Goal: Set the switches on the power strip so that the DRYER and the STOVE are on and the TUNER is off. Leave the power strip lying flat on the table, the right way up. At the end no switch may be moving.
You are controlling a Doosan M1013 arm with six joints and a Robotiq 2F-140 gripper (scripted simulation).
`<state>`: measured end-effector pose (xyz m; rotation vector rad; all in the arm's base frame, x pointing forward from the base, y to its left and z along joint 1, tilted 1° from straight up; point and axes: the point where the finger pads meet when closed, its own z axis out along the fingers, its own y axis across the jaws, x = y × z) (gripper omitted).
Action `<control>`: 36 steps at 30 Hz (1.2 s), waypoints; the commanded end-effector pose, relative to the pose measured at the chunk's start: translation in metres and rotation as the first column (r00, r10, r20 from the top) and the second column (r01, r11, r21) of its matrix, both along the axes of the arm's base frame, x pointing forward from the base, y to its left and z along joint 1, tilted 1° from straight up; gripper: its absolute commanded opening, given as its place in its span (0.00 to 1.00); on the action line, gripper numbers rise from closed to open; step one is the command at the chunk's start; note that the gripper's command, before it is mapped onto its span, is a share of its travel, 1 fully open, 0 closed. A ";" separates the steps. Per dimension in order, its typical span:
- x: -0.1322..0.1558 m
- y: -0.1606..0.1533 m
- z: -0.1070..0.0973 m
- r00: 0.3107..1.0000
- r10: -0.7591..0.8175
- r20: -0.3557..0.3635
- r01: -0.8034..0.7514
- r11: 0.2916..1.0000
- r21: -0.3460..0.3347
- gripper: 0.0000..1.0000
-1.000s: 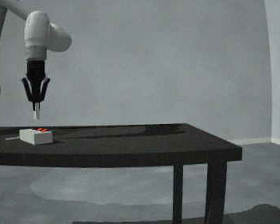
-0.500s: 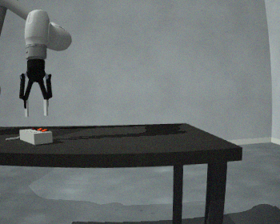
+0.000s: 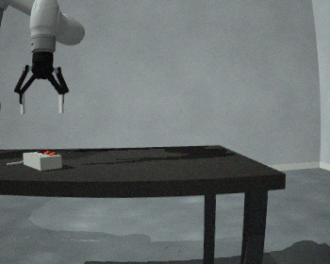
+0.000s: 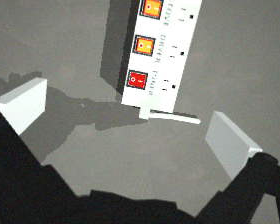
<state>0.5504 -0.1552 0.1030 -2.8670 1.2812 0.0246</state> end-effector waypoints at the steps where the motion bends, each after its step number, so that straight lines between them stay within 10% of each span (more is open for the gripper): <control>1: 0.000 0.000 0.005 1.000 0.000 0.000 0.000 1.000 0.000 1.00; 36: 0.000 0.000 0.016 1.000 0.000 0.000 0.000 1.000 0.000 1.00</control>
